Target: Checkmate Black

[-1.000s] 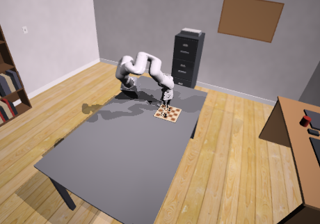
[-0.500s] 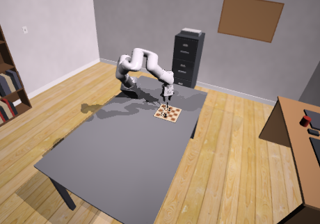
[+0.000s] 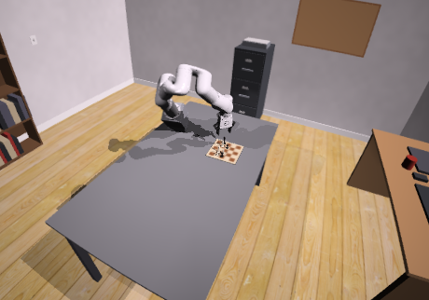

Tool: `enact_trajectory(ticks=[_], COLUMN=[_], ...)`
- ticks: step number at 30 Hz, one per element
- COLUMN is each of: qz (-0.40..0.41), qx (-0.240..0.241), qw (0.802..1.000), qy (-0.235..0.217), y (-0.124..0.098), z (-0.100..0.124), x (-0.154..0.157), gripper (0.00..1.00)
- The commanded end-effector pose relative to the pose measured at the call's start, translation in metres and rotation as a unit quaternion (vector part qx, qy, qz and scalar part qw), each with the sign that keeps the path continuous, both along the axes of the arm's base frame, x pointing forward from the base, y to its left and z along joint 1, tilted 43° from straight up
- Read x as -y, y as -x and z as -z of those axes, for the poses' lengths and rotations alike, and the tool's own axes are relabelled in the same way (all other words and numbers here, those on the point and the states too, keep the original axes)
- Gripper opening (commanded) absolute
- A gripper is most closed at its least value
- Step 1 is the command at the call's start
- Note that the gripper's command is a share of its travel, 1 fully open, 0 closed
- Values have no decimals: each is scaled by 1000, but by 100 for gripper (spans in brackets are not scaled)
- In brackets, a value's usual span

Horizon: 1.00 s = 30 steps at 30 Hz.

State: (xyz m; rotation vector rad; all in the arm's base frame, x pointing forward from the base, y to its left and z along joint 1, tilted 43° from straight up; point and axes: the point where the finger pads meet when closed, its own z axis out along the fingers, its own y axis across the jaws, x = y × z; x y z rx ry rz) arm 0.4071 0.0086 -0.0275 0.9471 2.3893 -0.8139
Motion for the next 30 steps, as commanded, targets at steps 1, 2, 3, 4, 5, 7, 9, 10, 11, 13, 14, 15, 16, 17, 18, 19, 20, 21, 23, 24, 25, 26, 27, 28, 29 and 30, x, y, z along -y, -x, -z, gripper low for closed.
enact_trajectory(ticks=[1,2,3,4,5,7,9,10,11,13,14,15,16,17,18,19,20,21,23,24,25,26,27,28,29,30], qz=[-1,-1,-1,-1,-1,-1,-1,-1,-1,-1,-1,-1,-1,-1,-1,-1,-1,-1,-1,-1,-1,-1,-1,-1,-1,-1], qx=[1,1,1,1,1,1,1,1,1,1,1,1,1,1,1,1,1,1,1,1,1,1,1,1,1,1], qw=[1000,1000,1000,1000,1000,1000,1000,1000,1000,1000,1000,1000,1000,1000,1000,1000,1000,1000,1000,1000,1000,1000,1000,1000,1000,1000], qy=[-1,-1,-1,-1,-1,-1,-1,-1,-1,-1,-1,-1,-1,-1,-1,-1,-1,-1,-1,-1,-1,-1,-1,-1,-1,-1], y=[-1,-1,-1,-1,-1,-1,0,0,0,0,1,1,2,3,3,4,5,5,7,7,8,9,9,9,9,10], z=[-1,-1,-1,-1,-1,-2,-3,-3,-3,-6,-8,-10,-12,-15,-18,-20,-23,-26,-32,-34,-37,-39,-39,-39,-41,-43], x=[-1,-1,-1,-1,-1,-2,-3,-3,-3,-6,-8,-9,-12,-14,-16,-19,-21,-24,-29,-31,-34,-36,-36,-36,-37,-39], gripper=[100,100,100,100,100,100,100,100,100,100,100,100,100,100,100,100,100,100,100,100,100,100,100,100,100,100])
